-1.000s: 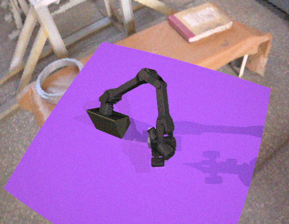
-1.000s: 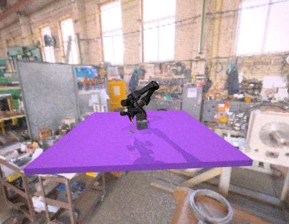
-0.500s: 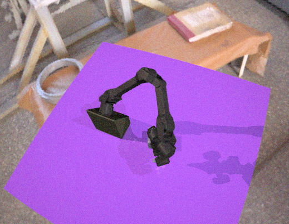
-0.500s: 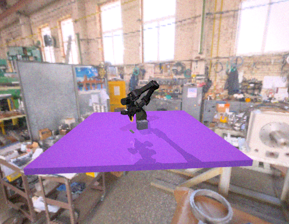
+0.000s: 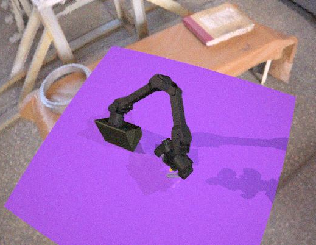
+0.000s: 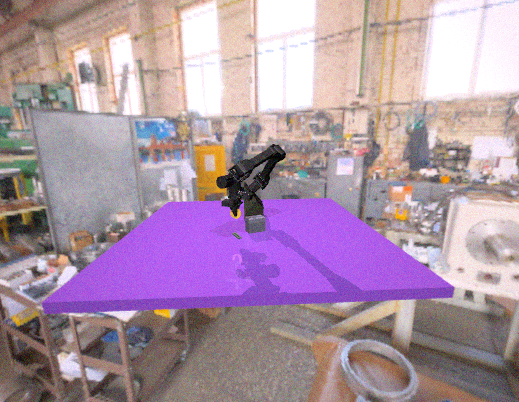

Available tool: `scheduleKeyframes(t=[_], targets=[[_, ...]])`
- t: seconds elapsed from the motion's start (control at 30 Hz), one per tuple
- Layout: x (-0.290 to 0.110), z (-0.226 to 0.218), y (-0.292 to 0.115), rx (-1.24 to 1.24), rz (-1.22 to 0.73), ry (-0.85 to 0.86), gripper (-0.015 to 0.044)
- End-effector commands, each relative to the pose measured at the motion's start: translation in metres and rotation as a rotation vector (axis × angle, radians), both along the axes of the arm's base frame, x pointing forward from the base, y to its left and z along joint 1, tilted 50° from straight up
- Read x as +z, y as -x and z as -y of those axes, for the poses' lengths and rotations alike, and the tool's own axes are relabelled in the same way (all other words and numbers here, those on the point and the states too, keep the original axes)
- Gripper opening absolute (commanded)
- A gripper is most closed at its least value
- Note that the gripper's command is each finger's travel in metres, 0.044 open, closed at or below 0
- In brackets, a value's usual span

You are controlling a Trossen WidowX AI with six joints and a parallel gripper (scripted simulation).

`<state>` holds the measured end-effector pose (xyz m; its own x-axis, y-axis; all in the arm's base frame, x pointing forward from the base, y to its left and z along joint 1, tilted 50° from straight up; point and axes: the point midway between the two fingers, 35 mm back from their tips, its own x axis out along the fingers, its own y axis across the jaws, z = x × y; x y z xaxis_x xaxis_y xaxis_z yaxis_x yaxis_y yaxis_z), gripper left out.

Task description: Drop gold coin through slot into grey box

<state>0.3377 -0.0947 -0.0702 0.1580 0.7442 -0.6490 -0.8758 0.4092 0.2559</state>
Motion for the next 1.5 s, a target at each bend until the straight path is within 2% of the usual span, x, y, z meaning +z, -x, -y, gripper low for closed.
scheduleKeyframes(t=[0.0, 0.6, 1.47], targets=[[-0.001, 0.001, -0.001, 0.094, 0.104, 0.025, 0.0000], [-0.001, 0.002, -0.004, 0.479, 0.544, 0.117, 0.0000], [0.034, -0.028, 0.018, 0.482, 0.547, 0.117, 0.0000]])
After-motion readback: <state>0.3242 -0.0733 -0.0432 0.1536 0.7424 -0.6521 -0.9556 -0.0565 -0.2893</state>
